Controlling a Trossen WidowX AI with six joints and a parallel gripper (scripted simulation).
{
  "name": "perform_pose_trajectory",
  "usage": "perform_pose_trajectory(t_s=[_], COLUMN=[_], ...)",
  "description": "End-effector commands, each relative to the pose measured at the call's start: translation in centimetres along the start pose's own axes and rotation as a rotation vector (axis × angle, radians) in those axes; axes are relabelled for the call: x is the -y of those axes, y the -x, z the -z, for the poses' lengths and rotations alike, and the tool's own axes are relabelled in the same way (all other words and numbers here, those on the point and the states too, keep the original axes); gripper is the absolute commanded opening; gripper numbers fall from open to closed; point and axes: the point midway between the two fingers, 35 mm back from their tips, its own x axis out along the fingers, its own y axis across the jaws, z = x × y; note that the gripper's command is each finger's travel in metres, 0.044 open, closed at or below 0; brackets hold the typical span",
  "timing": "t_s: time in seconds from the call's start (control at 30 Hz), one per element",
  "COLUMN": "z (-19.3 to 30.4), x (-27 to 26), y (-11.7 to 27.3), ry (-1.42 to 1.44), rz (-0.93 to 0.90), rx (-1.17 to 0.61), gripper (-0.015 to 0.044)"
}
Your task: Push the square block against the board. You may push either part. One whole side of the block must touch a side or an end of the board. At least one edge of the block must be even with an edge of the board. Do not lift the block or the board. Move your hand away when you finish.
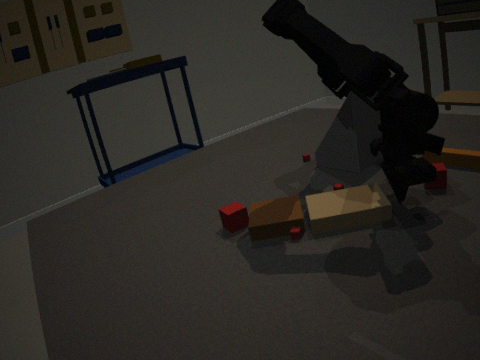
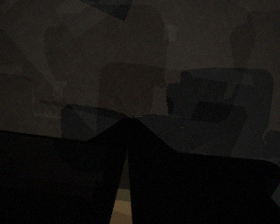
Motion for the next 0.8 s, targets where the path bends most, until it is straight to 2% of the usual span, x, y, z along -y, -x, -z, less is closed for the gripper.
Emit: perform_pose_trajectory(t_s=[0.0, 0.47, 0.53, 0.63, 0.77], z=[-0.7, -2.9, -2.4, -2.5, -2.5], x=[0.0, 0.0, 0.2, 0.2, 0.1], y=[-0.1, -0.1, 1.2, 5.1, 5.4], ry=[-0.003, -0.003, -0.001, -0.003, -0.003], rz=[-0.004, -0.005, 0.000, -0.003, -0.004], rx=[0.003, 0.003, 0.002, 0.005, 0.005], gripper=[0.0000, 0.0000, 0.0000, 0.0000, 0.0000])
